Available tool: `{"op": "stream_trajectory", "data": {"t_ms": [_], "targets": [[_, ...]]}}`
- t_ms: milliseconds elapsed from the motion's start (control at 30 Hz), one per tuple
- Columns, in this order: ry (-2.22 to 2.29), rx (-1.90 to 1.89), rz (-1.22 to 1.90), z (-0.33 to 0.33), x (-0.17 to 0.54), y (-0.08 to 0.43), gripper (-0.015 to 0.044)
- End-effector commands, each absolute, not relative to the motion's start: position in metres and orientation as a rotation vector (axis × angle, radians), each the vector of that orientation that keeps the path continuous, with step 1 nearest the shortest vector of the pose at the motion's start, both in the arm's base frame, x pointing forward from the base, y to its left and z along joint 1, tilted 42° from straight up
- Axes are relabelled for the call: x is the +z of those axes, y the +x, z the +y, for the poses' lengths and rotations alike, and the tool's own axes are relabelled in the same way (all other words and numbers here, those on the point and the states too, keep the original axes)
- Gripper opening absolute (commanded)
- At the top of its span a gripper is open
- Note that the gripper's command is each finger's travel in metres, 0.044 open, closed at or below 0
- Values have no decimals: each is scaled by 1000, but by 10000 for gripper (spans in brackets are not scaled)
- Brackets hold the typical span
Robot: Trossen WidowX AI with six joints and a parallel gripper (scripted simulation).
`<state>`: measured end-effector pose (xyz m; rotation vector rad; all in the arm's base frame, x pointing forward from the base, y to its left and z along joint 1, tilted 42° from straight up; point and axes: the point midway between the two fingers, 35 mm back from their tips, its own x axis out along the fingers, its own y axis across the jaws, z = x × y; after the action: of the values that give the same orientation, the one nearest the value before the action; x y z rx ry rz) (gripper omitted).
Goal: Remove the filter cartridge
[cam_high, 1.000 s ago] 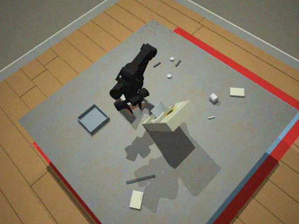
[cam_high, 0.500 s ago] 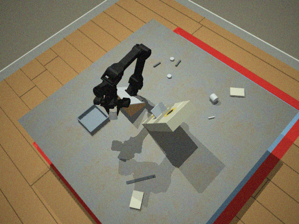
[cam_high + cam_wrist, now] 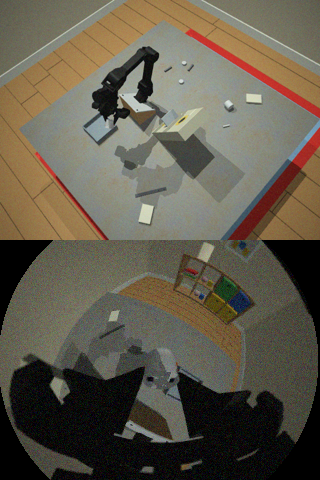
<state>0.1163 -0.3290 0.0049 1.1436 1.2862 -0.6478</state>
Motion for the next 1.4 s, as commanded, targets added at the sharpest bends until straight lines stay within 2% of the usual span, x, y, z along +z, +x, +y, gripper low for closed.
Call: {"op": "stream_trajectory", "data": {"t_ms": [0,767,1000,1367], "targets": [[1189,-736,1303,-326,-16,91,0],[1379,-1257,1356,-265,-109,-39,0],[1384,-1272,1358,-260,-115,-43,0],[1384,-1273,1358,-220,-163,-43,0]]}}
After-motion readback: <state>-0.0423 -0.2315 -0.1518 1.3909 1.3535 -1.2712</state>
